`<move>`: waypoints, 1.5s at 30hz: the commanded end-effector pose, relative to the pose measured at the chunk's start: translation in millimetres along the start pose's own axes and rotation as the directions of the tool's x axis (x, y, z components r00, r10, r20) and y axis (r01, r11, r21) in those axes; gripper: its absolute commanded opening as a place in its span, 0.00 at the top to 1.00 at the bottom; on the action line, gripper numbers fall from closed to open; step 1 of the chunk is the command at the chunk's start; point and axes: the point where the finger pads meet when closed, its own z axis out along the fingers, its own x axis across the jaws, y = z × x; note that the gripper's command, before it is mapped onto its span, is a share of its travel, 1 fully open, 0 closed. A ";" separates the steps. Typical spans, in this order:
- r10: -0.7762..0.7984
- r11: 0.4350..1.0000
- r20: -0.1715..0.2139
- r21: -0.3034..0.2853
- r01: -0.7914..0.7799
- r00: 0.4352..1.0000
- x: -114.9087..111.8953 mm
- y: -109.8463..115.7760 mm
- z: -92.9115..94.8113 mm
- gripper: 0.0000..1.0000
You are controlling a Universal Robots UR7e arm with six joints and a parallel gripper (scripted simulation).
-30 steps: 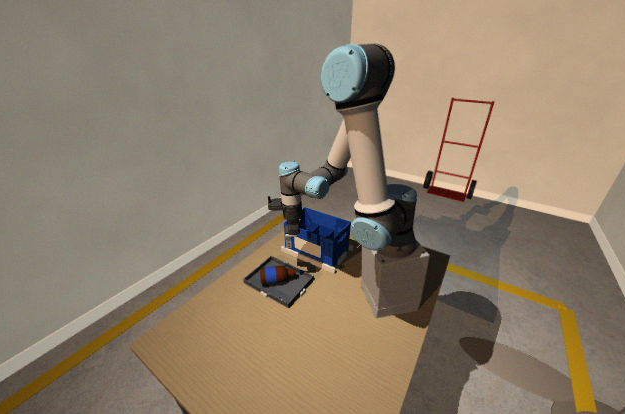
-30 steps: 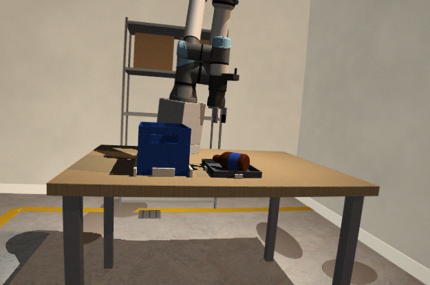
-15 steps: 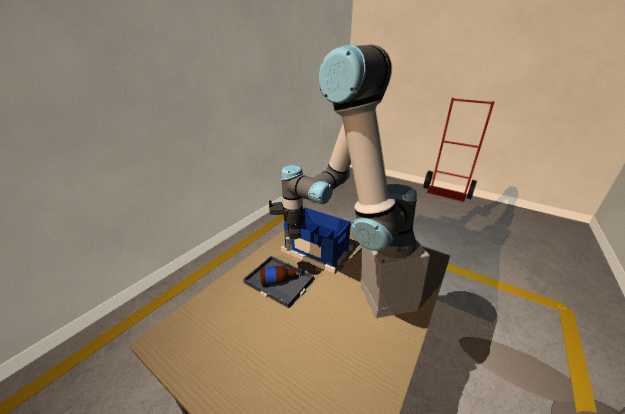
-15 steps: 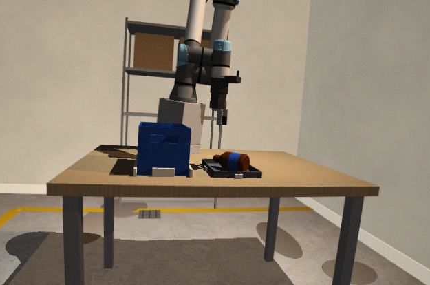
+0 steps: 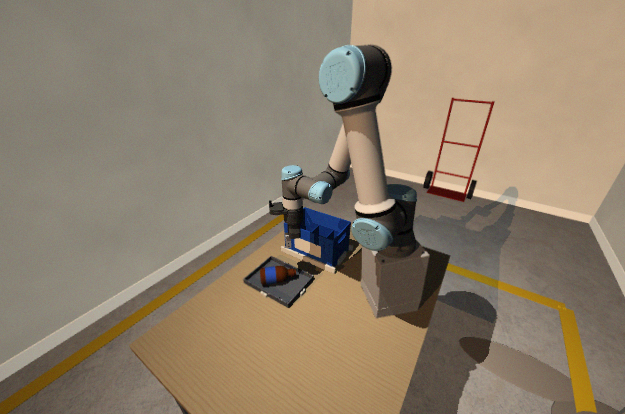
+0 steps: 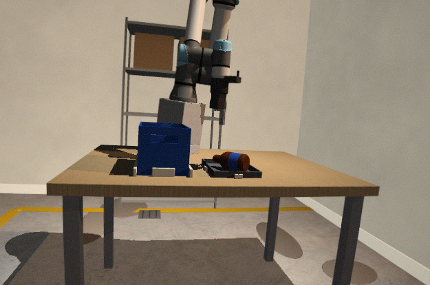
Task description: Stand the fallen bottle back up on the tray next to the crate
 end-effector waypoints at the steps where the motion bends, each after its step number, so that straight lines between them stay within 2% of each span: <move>1: 0.000 1.000 -0.001 0.001 0.000 1.000 0.3 -0.3 -0.3 1.00; 22: 0.000 1.000 -0.001 0.001 0.000 1.000 0.3 -0.3 -0.3 1.00; 23: 0.000 1.000 -0.001 0.001 0.000 1.000 0.3 -0.3 -0.3 0.00; 45: 0.000 1.000 -0.001 0.001 0.000 1.000 0.3 -0.3 -0.3 0.00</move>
